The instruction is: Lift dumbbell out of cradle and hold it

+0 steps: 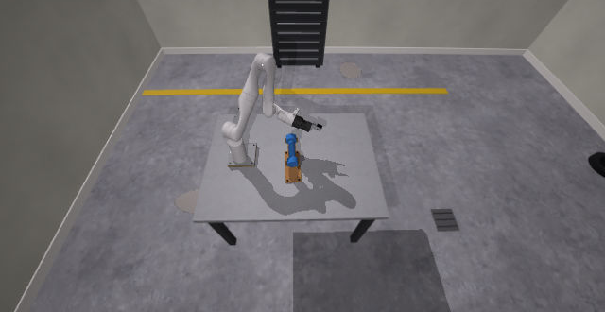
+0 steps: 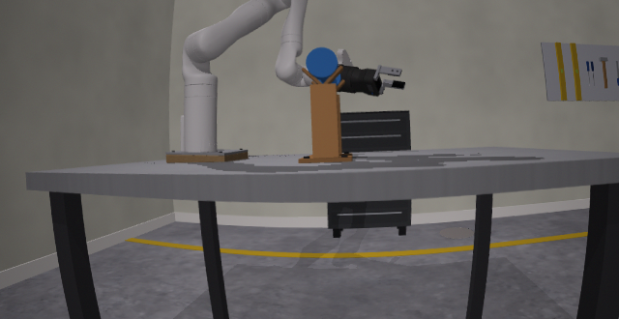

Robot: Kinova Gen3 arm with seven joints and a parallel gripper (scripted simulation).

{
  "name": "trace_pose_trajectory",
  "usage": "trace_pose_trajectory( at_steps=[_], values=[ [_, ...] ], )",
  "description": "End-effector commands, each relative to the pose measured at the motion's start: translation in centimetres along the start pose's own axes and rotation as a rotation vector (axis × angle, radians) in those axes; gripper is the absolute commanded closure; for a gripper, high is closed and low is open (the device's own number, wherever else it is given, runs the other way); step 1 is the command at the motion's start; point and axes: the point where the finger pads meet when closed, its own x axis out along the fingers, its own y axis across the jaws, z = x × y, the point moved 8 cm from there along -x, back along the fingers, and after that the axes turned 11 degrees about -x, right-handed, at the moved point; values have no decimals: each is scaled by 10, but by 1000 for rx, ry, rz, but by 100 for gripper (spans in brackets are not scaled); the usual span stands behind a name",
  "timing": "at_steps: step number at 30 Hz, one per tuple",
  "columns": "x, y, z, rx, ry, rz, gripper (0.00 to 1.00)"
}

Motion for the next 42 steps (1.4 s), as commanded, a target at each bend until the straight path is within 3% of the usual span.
trace_pose_trajectory(
  at_steps=[1, 10, 12, 14, 20, 27, 29, 36, 42],
  values=[
    [5, 14, -5, 23, -12, 39, 0],
    [20, 77, -3, 91, -123, 238, 0],
    [20, 77, -3, 91, -123, 238, 0],
    [22, 94, -1, 112, -160, 290, 0],
    [23, 148, 13, 191, -306, 446, 0],
    [13, 204, 39, 317, -534, 602, 0],
    [13, 204, 39, 317, -534, 602, 0],
    [-8, 240, 67, 483, -799, 688, 0],
    [-28, 254, 84, 652, -1021, 690, 0]
  ],
)
